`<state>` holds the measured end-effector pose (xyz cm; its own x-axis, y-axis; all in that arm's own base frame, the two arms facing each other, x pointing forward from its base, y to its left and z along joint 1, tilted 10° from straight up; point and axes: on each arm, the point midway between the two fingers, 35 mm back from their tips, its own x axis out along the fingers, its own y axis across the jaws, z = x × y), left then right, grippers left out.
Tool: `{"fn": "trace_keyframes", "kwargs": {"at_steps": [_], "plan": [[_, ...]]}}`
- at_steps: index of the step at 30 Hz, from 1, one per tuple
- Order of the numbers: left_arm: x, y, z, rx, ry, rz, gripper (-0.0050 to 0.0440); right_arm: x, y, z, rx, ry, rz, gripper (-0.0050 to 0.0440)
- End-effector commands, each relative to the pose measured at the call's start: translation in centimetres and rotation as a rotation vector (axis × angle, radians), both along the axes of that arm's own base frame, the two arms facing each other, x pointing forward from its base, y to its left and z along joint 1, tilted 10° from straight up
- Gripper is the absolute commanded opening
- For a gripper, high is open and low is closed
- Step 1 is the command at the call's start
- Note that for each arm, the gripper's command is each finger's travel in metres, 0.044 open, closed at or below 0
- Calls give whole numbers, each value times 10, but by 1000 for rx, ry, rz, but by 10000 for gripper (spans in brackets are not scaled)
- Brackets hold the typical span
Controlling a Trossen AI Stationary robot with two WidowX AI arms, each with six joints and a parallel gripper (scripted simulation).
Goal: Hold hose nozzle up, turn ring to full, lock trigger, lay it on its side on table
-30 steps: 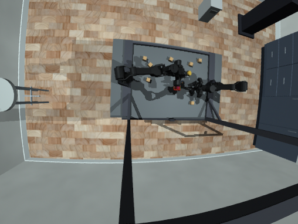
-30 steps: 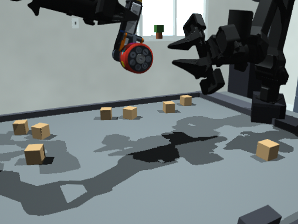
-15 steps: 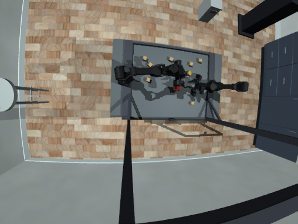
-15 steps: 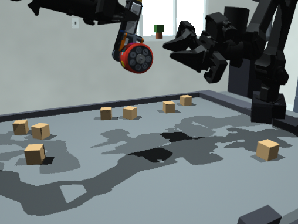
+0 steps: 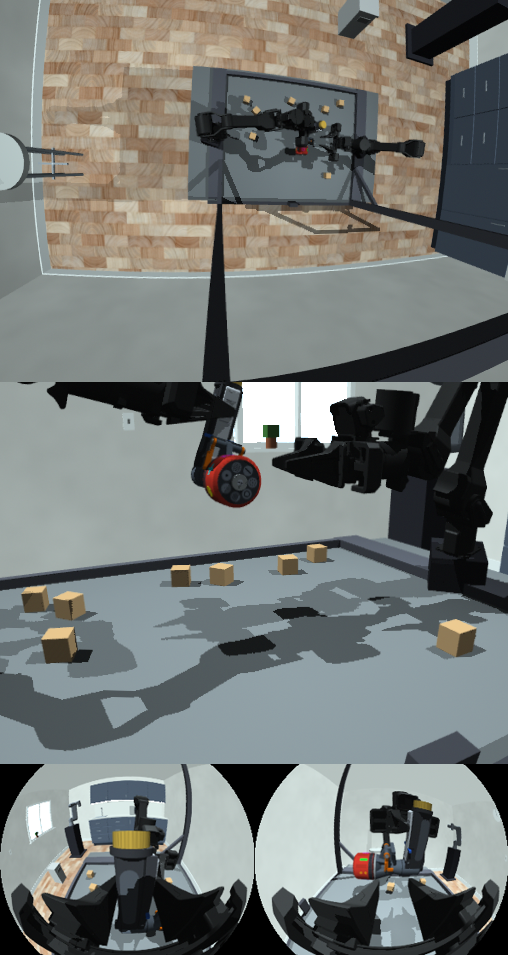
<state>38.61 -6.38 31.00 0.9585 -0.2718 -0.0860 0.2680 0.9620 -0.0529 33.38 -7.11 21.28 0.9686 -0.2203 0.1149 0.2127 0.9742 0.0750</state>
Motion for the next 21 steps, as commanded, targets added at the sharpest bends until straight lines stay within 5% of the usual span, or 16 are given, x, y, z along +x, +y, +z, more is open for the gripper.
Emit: {"fn": "trace_keyframes", "kwargs": {"at_steps": [1, 21], "plan": [[-2, 1, 17, -7, -44, 2, 173, -1, -2, 10, 68, -39, 16, 173], [-2, 1, 17, -7, -44, 2, 173, 20, -6, 13, 26, -33, 6, 173]]}}
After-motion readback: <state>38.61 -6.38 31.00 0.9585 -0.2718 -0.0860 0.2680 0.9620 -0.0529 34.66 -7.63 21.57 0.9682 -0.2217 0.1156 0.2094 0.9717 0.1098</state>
